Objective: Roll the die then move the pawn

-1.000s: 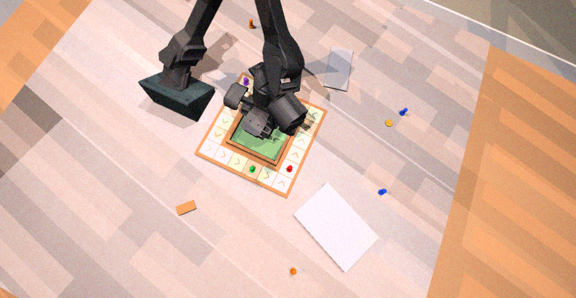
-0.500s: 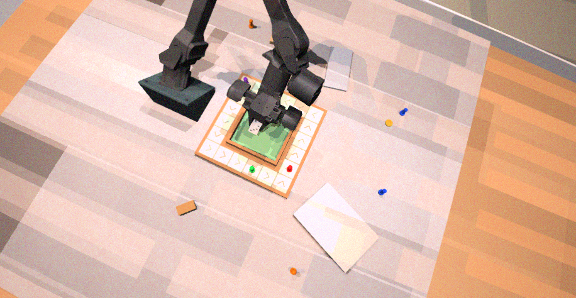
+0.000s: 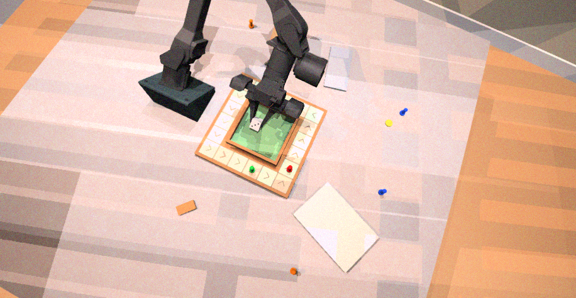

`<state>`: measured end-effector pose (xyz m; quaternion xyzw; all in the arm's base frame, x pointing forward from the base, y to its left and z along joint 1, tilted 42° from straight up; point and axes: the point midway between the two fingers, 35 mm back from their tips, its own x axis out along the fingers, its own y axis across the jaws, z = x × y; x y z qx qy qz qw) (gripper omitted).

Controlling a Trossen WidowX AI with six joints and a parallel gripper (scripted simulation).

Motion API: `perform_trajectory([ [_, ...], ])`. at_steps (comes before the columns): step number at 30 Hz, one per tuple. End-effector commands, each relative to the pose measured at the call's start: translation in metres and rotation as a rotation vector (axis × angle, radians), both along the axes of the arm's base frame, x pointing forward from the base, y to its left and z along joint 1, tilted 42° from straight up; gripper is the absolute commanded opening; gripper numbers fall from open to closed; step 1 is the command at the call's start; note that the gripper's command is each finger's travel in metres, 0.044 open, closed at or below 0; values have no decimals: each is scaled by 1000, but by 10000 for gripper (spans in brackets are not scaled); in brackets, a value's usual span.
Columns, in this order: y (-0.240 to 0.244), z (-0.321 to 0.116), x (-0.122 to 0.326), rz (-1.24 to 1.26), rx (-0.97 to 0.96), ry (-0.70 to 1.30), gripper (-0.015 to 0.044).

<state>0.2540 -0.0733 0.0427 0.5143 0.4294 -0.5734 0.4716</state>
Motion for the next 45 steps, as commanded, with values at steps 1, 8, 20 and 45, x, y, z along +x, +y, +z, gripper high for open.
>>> perform_trajectory([
  [1, -4, 26, 9, -6, -18, -28, 0],
  [8, -3, 24, 7, -6, -18, -28, 0],
  [20, -2, 24, 8, -2, -11, -27, 0],
  [45, -23, 29, -2, 28, 249, 6, 440],
])
